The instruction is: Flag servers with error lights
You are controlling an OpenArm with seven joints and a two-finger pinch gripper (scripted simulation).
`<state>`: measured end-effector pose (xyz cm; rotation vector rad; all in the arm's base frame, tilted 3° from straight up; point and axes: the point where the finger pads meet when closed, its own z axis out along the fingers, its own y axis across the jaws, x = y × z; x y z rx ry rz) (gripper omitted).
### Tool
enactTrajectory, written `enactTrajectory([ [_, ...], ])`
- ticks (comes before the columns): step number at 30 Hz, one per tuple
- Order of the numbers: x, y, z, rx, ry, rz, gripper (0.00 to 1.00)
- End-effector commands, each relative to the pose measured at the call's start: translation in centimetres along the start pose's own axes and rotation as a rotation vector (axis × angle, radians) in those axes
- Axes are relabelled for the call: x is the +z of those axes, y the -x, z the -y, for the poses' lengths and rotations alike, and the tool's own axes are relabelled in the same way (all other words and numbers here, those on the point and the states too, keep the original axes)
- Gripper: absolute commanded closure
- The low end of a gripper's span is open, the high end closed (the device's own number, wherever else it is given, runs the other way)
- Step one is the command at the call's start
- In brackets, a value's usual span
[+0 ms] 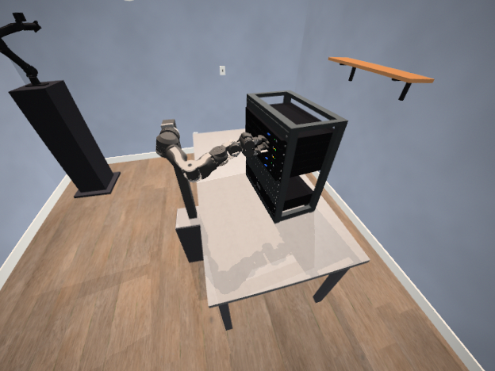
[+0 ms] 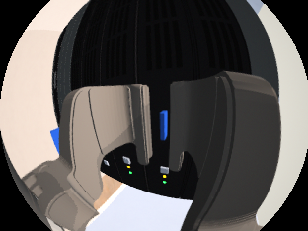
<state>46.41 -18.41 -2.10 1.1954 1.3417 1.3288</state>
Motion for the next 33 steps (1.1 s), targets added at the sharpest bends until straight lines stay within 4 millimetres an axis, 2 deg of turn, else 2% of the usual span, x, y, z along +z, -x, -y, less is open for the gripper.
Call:
enactTrajectory([
  [1,0.00,-0.05,-0.25,-0.001,0.003,0.000,0.90],
  [33,0.80,0.04,-0.27,-0.001,0.002,0.001,0.90],
])
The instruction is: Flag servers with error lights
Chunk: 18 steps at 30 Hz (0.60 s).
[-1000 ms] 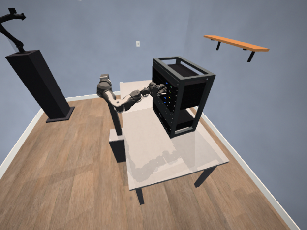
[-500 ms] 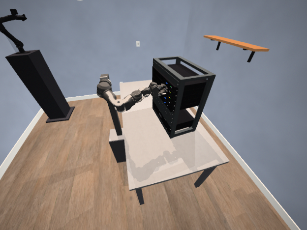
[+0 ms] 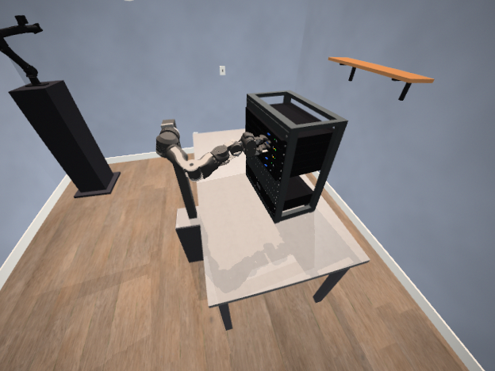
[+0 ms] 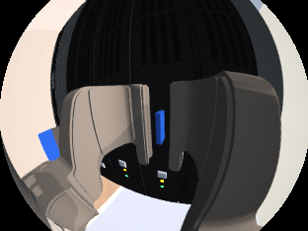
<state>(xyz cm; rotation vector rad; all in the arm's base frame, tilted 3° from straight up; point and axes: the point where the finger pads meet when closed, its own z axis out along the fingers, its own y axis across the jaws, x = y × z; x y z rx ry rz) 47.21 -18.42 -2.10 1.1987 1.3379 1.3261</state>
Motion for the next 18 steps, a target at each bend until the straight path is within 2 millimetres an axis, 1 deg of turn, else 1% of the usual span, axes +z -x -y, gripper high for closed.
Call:
enactTrajectory([
  [1,0.02,-0.10,-0.23,-0.002,0.002,-0.004,0.90],
  [2,0.02,-0.10,-0.23,-0.002,0.002,-0.004,0.90],
  [3,0.02,-0.10,-0.23,-0.002,0.002,-0.004,1.00],
  [18,0.02,-0.10,-0.23,-0.002,0.002,-0.004,1.00],
])
